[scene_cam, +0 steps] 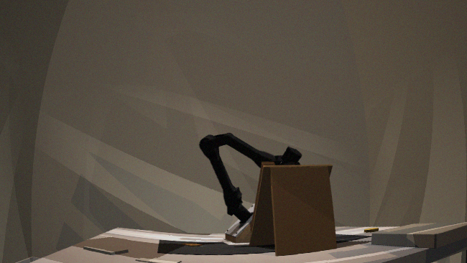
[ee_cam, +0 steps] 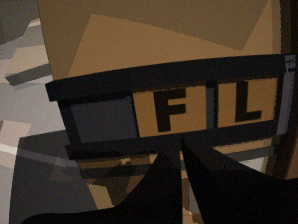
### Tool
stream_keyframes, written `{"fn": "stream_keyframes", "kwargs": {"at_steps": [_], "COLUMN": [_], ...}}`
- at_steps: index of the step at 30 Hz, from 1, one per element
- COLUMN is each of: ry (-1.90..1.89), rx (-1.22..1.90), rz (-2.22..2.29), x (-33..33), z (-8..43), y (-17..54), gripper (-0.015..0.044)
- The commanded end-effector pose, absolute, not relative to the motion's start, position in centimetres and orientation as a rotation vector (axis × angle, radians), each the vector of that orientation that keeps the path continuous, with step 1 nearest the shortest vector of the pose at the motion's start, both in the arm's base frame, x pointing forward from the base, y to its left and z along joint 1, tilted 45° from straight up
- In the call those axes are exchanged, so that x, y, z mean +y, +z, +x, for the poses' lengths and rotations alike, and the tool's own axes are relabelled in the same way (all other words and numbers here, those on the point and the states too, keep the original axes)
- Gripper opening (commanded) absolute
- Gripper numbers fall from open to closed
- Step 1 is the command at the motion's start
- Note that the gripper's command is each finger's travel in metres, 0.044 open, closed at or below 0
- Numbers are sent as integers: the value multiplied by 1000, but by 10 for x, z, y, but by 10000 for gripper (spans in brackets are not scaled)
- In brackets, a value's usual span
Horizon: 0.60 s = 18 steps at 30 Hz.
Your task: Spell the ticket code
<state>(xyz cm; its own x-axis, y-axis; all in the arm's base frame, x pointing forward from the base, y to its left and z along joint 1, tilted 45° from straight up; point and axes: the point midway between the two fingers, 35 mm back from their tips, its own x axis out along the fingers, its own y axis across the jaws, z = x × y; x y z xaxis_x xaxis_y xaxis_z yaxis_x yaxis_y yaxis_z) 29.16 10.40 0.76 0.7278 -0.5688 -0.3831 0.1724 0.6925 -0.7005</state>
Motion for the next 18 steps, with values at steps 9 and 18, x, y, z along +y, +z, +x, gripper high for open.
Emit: {"fn": "stream_keyframes", "kwargs": {"at_steps": [9,18], "ry": [-460,-584], "rx": [784,1113], "rz": [-658,-566], "x": [117,127], "z": [310,329], "y": [-5,-13], "gripper": [0,0]}}
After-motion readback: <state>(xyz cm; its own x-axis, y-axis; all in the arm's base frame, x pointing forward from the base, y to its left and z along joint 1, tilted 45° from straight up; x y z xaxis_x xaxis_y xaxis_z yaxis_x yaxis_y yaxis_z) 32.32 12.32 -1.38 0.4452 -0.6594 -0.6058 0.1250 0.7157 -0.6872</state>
